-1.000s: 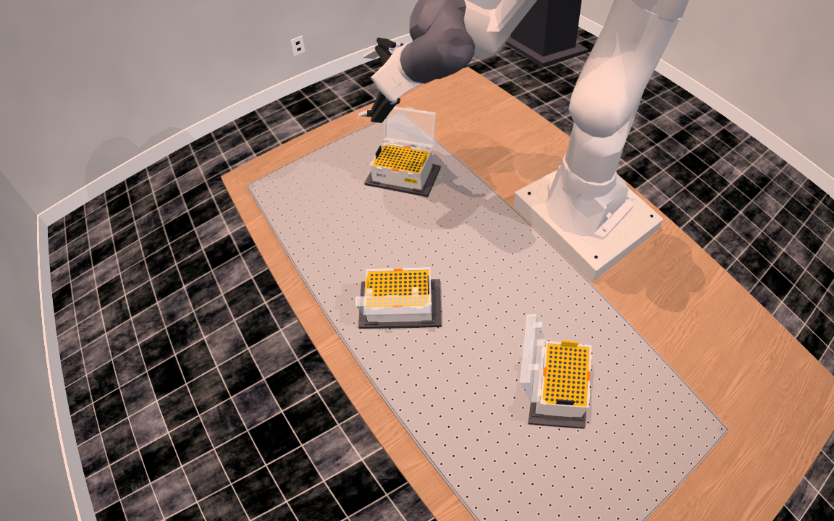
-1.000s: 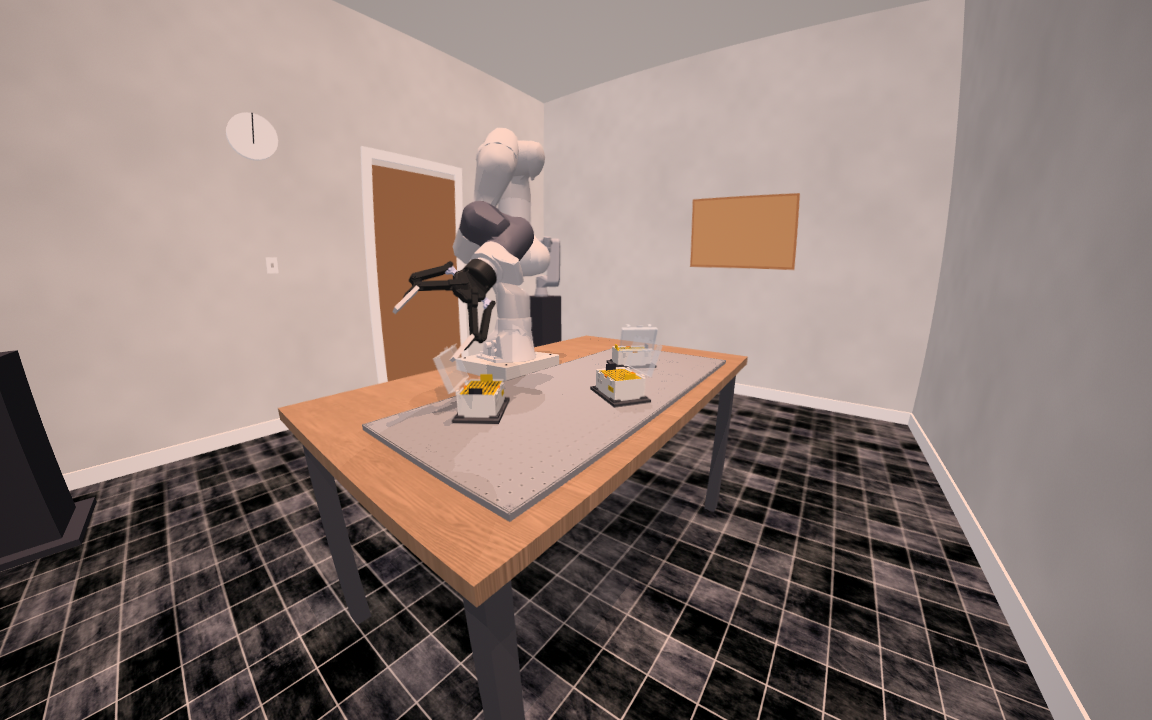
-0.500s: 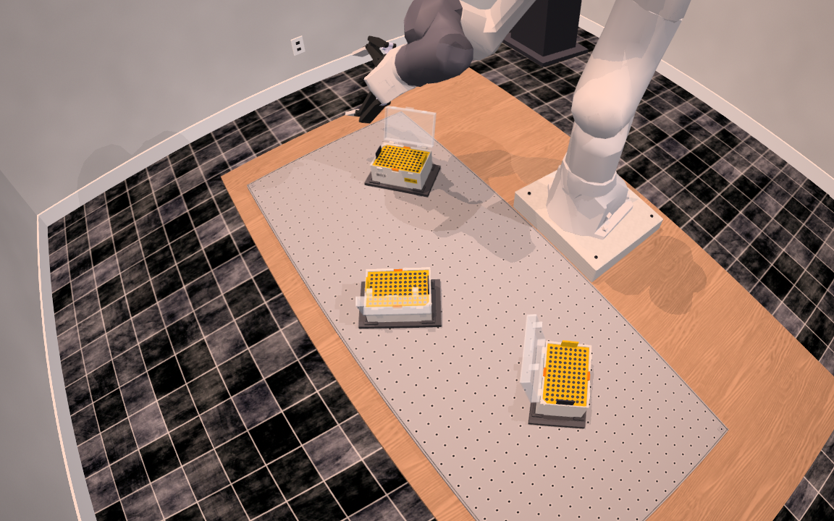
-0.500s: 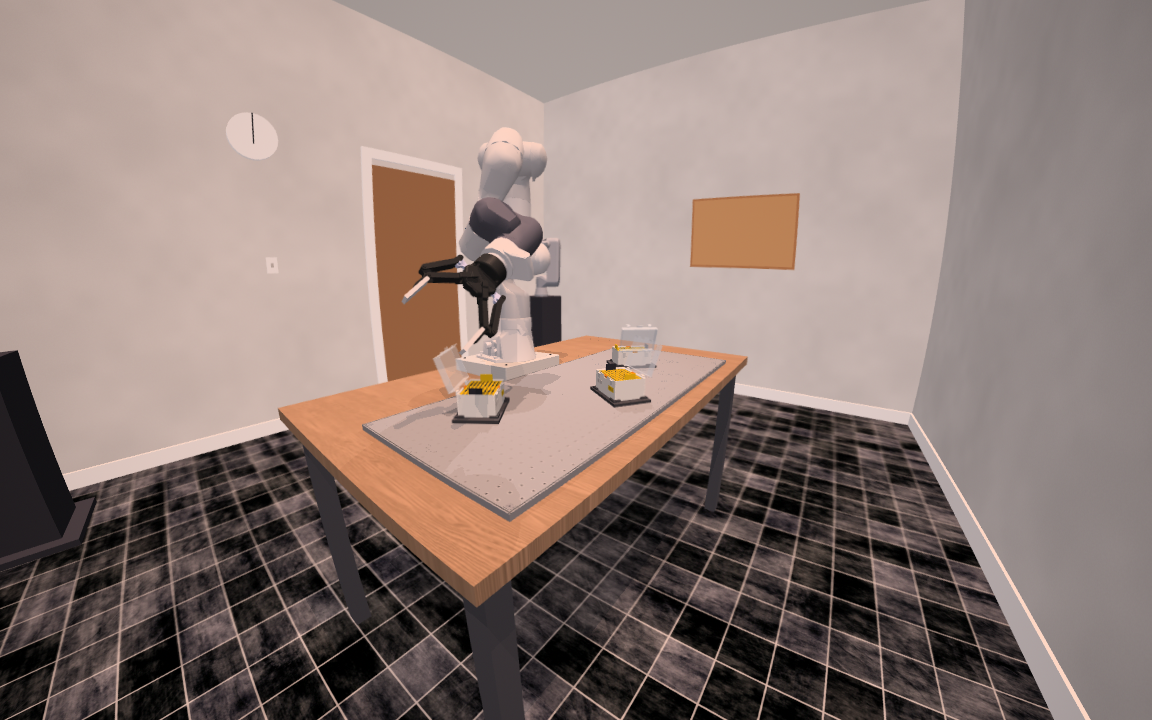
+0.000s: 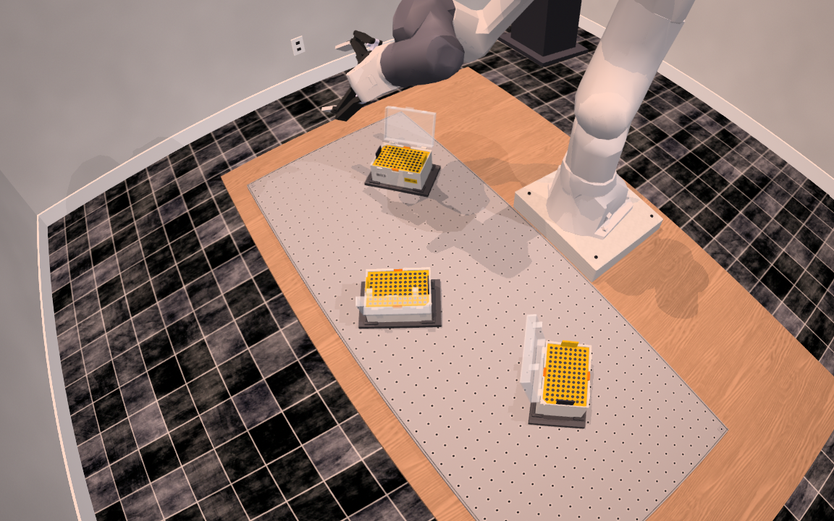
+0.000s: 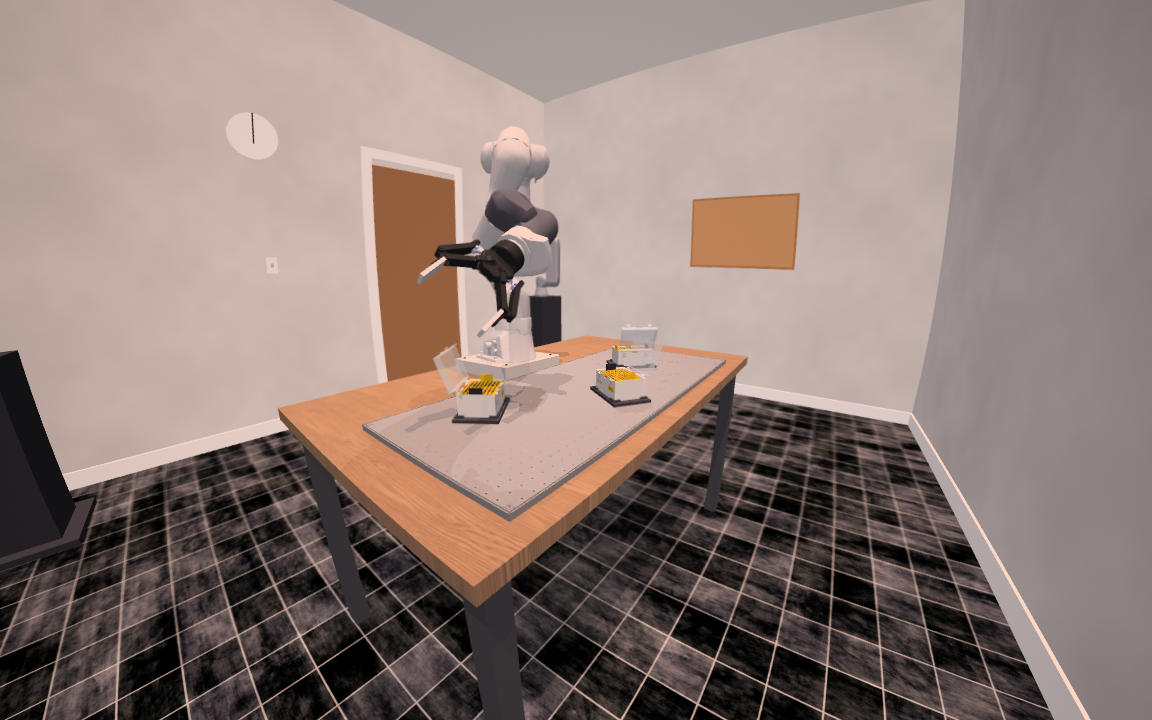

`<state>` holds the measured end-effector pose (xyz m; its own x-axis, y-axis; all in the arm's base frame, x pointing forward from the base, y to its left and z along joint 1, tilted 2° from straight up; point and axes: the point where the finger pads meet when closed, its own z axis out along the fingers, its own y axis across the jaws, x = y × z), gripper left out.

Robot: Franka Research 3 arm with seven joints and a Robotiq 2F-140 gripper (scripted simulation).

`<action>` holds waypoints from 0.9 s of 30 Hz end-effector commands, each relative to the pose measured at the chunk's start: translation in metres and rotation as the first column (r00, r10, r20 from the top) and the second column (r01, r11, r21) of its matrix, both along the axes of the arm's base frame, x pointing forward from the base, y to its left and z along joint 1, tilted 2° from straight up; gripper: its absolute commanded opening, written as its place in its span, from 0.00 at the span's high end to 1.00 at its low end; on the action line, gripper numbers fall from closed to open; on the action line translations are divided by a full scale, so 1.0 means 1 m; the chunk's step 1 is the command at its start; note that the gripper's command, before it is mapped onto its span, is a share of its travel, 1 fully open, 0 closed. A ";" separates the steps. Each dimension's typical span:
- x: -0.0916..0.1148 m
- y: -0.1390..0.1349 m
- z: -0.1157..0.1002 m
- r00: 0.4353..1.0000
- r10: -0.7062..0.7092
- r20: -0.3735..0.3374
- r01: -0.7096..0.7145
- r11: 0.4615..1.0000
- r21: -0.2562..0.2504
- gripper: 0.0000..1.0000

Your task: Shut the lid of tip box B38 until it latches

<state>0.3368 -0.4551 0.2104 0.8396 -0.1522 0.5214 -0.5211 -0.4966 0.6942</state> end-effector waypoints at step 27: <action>0.091 0.043 0.072 0.986 0.013 0.163 0.002 0.996 -0.091 0.00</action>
